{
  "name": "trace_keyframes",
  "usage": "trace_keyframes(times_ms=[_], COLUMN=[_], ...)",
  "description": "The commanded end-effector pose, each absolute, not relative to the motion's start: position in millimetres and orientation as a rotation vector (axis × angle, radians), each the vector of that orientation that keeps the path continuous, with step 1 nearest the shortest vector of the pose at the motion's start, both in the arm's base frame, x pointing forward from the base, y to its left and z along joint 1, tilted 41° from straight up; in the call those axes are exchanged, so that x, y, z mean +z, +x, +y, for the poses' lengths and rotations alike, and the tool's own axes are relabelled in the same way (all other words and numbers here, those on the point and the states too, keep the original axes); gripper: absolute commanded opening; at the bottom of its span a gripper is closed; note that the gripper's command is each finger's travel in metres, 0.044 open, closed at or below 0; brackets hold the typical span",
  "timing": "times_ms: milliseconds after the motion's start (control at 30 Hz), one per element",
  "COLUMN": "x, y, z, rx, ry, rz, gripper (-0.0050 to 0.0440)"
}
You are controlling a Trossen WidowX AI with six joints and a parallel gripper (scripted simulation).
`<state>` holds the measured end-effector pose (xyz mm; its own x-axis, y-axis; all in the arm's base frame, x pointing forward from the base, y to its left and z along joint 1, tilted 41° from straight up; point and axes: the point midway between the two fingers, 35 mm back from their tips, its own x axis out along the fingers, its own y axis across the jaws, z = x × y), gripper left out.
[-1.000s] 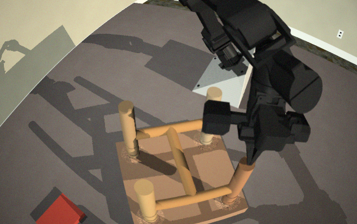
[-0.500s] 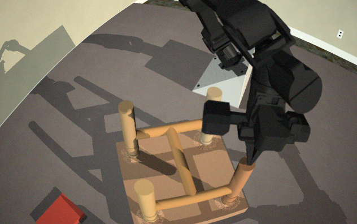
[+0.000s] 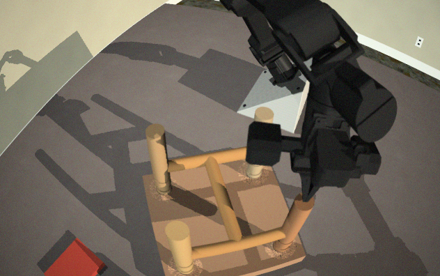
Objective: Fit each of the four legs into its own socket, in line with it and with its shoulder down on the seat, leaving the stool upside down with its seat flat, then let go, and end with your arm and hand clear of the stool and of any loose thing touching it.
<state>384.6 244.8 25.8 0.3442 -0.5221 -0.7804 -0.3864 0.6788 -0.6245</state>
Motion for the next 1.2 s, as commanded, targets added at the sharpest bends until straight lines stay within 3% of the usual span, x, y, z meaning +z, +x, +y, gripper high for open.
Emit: trace_keyframes(times_ms=[0, 567, 1167], x=[27, 44, 177], y=[385, 382, 394], z=[250, 266, 131], rx=[-0.106, -0.092, -0.464], ry=[-0.882, -0.877, -0.584], rz=[1.255, 1.23, 1.147], gripper=[0.0, 0.0, 0.0])
